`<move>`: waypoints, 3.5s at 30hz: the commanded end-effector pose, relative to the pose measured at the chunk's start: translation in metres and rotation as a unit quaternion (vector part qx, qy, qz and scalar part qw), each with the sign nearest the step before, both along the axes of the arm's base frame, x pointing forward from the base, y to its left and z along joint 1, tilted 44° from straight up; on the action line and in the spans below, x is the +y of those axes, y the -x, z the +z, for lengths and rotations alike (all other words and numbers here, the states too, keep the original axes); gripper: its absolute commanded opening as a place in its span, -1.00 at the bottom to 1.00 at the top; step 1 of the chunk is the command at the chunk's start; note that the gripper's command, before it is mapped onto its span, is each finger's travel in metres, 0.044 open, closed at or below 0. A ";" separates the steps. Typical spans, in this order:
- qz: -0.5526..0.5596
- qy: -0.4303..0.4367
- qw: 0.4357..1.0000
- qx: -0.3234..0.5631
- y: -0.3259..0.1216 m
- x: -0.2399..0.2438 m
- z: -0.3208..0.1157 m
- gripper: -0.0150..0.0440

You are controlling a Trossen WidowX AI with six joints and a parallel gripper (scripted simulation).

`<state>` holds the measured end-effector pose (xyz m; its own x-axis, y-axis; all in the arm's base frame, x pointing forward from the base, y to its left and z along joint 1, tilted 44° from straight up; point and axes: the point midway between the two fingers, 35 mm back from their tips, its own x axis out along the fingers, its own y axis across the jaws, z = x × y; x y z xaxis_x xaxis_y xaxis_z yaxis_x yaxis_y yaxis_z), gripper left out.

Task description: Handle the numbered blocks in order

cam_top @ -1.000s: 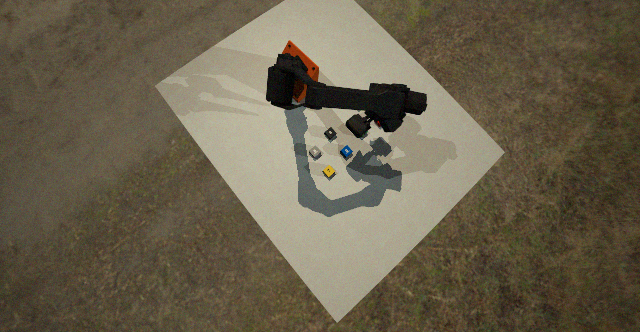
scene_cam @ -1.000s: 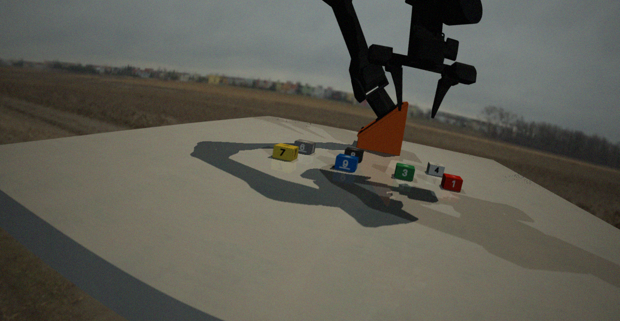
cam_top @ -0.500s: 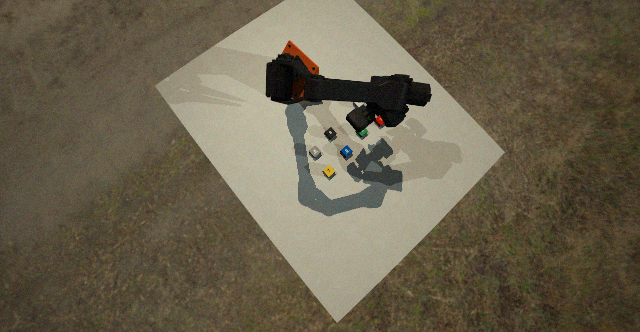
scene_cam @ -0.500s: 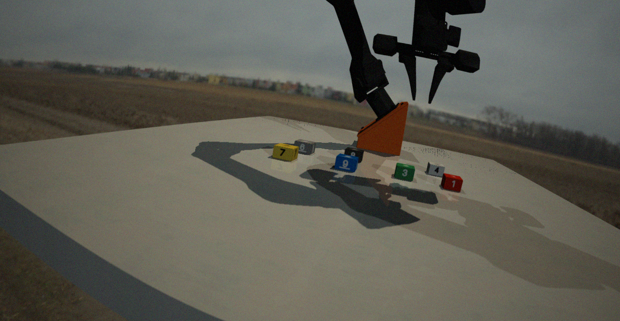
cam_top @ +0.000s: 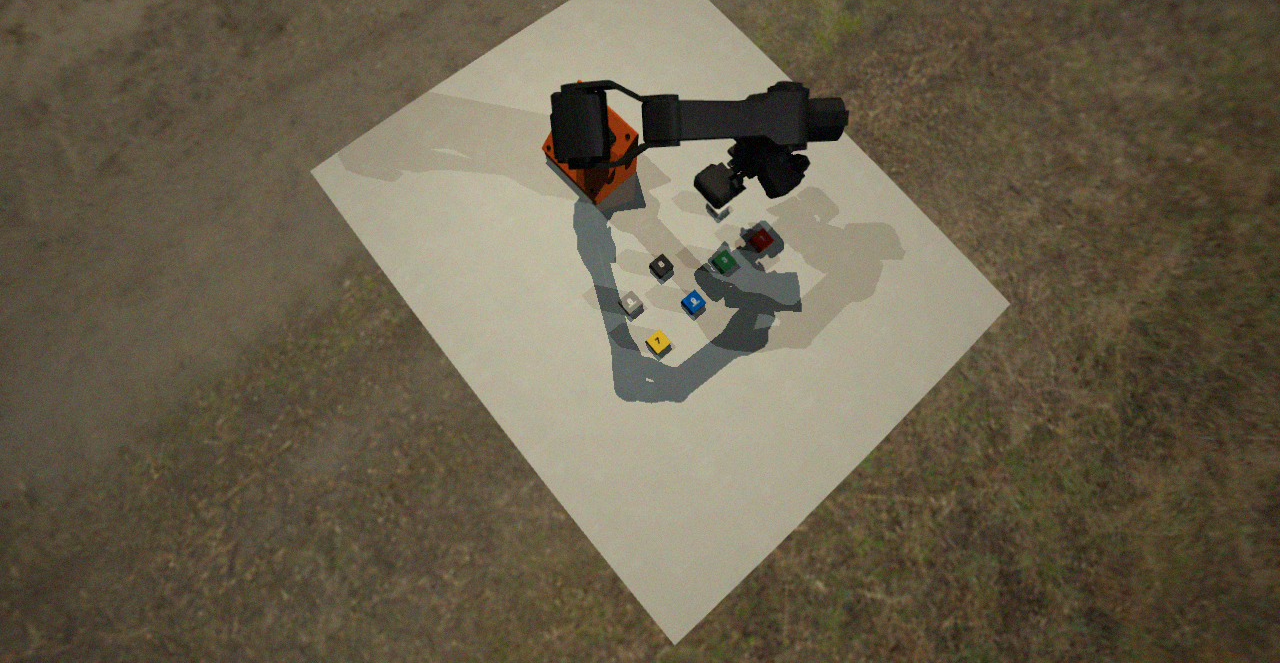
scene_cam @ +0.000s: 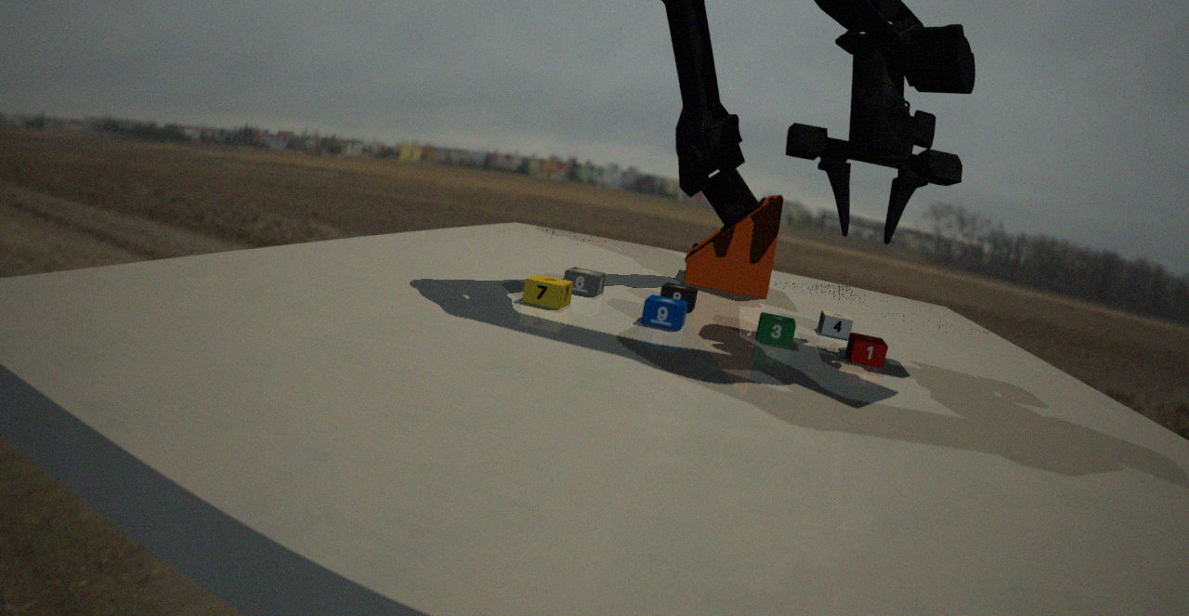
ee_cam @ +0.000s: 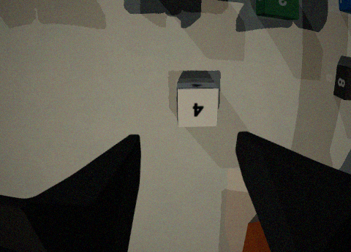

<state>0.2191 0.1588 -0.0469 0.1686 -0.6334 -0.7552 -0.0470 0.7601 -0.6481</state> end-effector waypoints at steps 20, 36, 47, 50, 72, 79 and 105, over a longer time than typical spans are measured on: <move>-0.005 0.020 1.000 0.014 -0.001 -0.056 -0.051 0.86; -0.006 0.021 1.000 0.014 -0.003 -0.067 -0.063 0.60; -0.006 0.021 1.000 0.014 -0.003 -0.067 -0.063 -0.08; -0.006 0.021 1.000 0.014 -0.003 -0.067 -0.063 -0.08; -0.005 0.020 1.000 0.014 -0.001 -0.057 -0.052 -0.08; -0.005 0.020 1.000 0.014 -0.001 -0.057 -0.052 -0.08; -0.006 0.021 1.000 0.014 -0.003 -0.067 -0.063 -0.08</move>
